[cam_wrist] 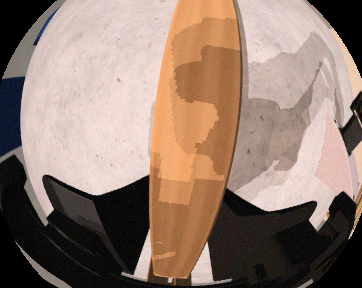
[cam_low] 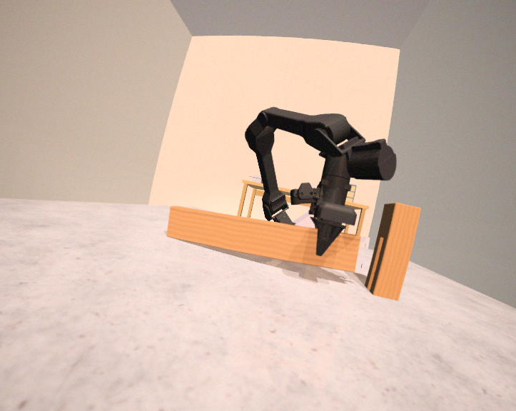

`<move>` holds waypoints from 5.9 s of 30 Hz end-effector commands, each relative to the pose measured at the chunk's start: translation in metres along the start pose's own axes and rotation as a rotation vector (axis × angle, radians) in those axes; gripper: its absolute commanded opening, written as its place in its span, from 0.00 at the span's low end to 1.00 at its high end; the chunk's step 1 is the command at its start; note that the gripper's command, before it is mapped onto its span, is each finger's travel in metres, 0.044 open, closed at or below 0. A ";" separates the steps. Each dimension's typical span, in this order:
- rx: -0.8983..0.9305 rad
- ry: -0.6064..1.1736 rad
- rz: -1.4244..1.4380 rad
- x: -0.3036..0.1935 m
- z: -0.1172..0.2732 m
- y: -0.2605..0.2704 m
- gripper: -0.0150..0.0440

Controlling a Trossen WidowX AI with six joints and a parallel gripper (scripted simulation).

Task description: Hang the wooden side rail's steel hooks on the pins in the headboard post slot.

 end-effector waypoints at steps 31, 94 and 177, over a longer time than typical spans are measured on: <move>0.006 0.008 0.000 -0.006 0.004 0.000 0.25; 0.006 0.008 0.000 -0.012 0.005 -0.001 0.25; 0.006 0.009 0.000 -0.020 0.004 -0.002 0.25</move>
Point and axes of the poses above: the point midway between the two fingers, 35 mm back from their tips, its own z axis back along the fingers, its own y axis across the jaws, x = y × z, the point moved 8 cm from there along z, back along the fingers, and after that the axes turned 5 degrees about -z, right-handed, at the moved point
